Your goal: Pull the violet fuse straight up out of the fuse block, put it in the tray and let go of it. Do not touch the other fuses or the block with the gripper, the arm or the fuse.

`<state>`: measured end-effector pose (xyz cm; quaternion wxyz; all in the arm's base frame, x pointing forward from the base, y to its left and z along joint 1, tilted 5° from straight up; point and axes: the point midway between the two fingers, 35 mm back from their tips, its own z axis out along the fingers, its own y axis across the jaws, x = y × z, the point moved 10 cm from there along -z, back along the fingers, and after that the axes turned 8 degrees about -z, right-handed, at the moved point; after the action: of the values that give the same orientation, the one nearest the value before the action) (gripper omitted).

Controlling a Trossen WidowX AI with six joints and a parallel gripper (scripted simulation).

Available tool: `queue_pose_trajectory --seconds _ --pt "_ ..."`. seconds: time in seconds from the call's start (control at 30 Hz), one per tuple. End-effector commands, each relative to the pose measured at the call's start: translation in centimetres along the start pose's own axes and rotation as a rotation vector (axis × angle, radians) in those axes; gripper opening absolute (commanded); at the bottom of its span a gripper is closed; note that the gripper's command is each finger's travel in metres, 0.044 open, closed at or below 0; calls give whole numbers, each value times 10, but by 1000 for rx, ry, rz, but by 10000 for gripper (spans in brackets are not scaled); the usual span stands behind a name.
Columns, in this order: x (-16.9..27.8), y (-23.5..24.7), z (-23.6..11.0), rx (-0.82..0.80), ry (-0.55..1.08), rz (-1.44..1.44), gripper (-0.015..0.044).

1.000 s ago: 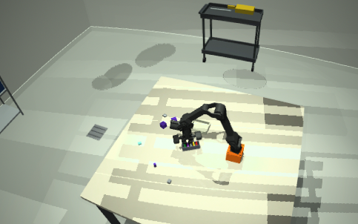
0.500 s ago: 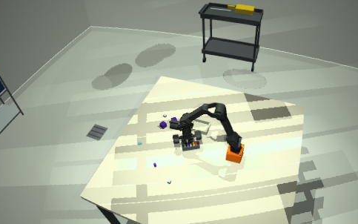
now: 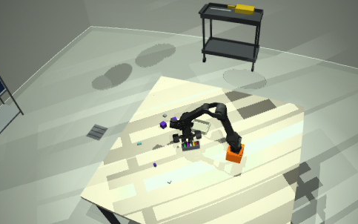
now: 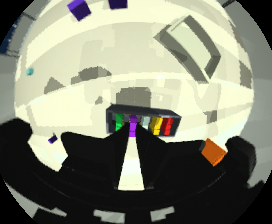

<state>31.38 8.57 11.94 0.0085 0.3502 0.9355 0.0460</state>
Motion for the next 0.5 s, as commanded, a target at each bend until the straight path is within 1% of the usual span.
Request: queue_pose_trajectory --seconds 0.0,0.47 --pt "0 0 -4 -4 -1 -1 0" --pt "0 0 -11 -4 0 -1 0"
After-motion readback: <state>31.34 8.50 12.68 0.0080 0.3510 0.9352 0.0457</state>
